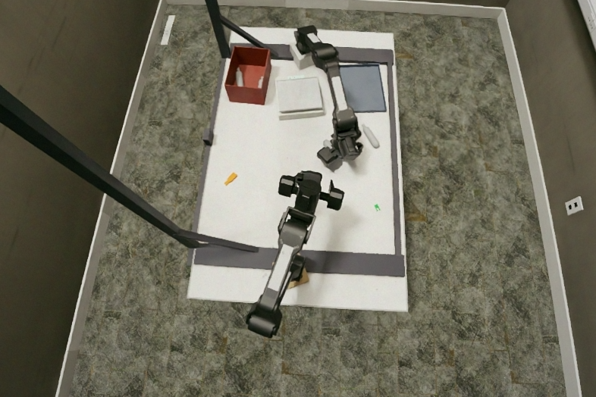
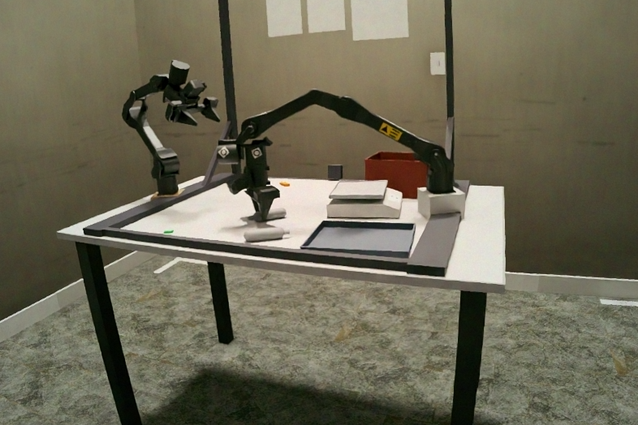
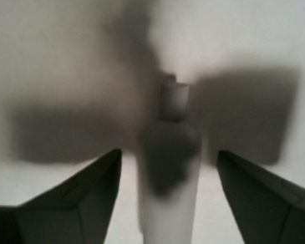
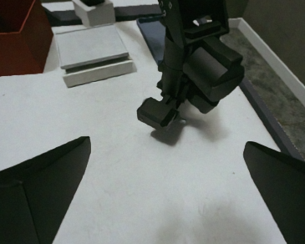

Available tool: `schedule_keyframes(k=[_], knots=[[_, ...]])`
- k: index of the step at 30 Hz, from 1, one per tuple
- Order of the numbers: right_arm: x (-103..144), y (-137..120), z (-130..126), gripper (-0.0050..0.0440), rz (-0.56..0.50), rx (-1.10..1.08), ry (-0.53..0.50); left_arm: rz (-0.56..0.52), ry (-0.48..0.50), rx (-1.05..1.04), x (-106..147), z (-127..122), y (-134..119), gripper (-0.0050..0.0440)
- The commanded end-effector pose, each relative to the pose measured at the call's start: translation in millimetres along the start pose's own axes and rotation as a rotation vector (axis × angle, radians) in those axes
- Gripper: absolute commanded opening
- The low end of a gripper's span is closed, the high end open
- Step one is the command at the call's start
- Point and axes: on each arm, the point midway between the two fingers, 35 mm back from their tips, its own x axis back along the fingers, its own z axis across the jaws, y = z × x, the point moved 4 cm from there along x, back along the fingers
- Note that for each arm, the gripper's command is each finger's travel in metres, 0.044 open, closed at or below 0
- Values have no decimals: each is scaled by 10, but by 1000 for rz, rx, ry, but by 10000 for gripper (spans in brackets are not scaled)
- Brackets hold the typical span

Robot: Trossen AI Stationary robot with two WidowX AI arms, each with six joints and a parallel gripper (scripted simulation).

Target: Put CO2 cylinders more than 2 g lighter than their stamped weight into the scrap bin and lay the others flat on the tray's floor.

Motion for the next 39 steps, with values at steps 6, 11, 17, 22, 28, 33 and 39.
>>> schedule_keyframes(k=[6,11,17,22,28,33,39], knots=[[32,39,-2,440,-15,1,-1,-30,-17,1,140,-19,36,244],[32,39,-2,440,-15,1,-1,-30,-17,1,140,-19,36,204],[32,39,-2,440,-15,1,-1,-30,-17,1,140,-19,36,164],[32,39,-2,440,-15,1,-1,-30,-17,1,140,-19,36,124],[32,39,-2,440,-15,1,-1,-30,-17,1,140,-19,36,104],[32,39,-2,440,-15,1,-1,-37,-21,1,179,-26,50,43],[32,39,-2,440,-15,1,-1,-56,-31,1,578,-25,48,-2]])
